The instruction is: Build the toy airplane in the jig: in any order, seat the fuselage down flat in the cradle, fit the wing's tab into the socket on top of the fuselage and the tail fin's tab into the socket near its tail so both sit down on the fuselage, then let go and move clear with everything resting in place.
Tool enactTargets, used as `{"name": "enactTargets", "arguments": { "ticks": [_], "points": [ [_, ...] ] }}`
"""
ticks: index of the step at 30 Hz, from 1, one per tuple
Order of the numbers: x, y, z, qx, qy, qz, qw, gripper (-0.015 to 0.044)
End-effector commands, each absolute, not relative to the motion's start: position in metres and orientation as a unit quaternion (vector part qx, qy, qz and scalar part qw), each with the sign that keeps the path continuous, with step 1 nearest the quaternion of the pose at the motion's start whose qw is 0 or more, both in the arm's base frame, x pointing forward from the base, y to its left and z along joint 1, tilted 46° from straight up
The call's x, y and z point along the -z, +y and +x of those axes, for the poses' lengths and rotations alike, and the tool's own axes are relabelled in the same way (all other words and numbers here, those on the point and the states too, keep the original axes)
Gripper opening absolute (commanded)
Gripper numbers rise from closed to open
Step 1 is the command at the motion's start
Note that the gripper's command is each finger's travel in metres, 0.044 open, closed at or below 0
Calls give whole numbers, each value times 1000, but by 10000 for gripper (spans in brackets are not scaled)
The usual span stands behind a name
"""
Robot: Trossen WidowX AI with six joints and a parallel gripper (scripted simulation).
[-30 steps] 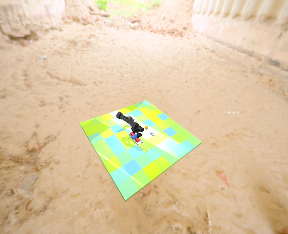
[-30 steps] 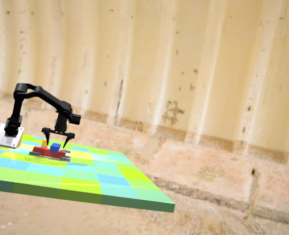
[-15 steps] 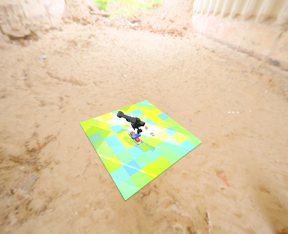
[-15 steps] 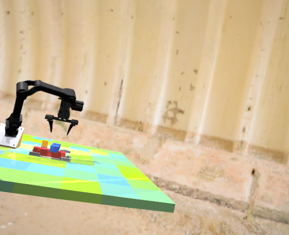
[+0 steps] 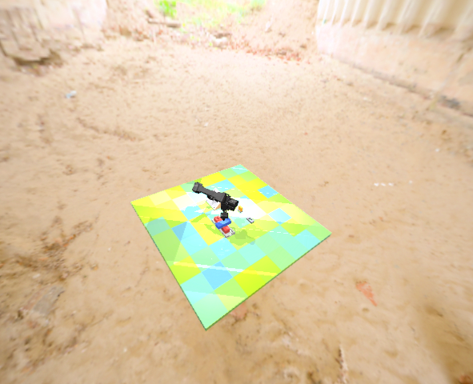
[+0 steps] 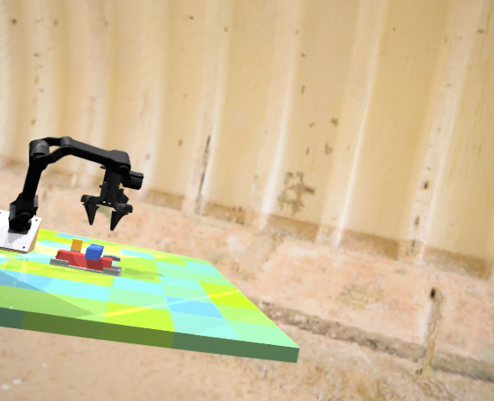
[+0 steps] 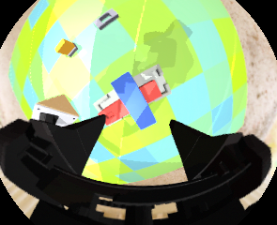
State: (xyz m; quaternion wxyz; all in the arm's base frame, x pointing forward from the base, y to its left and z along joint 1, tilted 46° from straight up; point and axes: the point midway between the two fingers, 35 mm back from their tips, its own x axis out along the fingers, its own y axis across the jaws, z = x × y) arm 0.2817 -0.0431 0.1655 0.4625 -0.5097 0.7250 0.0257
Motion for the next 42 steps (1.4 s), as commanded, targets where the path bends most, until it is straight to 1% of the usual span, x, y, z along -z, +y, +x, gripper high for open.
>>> {"name": "enactTargets", "arguments": {
  "ticks": [1, 4, 26, 30, 34, 42],
  "points": [
    [-163, -44, 282, 262, 680, -286, 623, 440],
    [-163, -45, 282, 309, 660, -241, 641, 440],
    [-161, -43, 283, 308, 660, -241, 642, 440],
    [-121, 5, 289, 294, 662, -234, 648, 440],
    [-82, 50, 282, 287, 665, -230, 650, 440],
    [-5, 126, 238, 293, 666, -231, 646, 440]
  ]
}}
